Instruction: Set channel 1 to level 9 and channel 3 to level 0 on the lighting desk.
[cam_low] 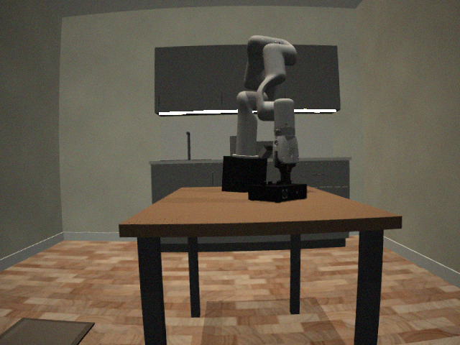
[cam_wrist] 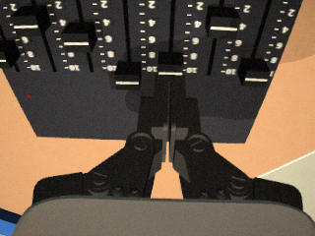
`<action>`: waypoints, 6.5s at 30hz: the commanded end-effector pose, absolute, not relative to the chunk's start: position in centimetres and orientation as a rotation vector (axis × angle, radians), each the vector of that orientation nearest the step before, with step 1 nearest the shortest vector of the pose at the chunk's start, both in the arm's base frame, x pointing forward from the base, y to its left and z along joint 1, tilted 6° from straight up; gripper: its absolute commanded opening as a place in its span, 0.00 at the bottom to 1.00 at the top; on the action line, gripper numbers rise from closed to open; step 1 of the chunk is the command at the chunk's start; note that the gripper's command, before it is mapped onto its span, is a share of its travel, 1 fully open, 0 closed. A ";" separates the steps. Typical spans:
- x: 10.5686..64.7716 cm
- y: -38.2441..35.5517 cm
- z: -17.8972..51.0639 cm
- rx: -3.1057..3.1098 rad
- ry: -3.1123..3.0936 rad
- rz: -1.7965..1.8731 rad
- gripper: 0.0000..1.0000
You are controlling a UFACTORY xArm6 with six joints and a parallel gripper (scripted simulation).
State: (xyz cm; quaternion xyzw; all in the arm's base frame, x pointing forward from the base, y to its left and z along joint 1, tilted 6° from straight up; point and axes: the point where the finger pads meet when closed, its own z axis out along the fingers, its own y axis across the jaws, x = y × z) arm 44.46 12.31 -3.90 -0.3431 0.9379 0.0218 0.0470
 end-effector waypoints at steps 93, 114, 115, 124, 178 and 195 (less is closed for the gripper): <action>41.7 9.9 -4.2 -1.046 2.859 0.066 0.00; 41.7 9.9 -4.2 -1.046 2.859 0.066 0.00; 41.7 9.9 -4.2 -1.046 2.859 0.066 0.00; 41.7 9.9 -4.2 -1.046 2.859 0.066 0.00; 41.8 10.0 -0.2 -1.046 2.859 0.066 1.00; 41.5 9.7 4.2 -1.046 2.859 0.066 1.00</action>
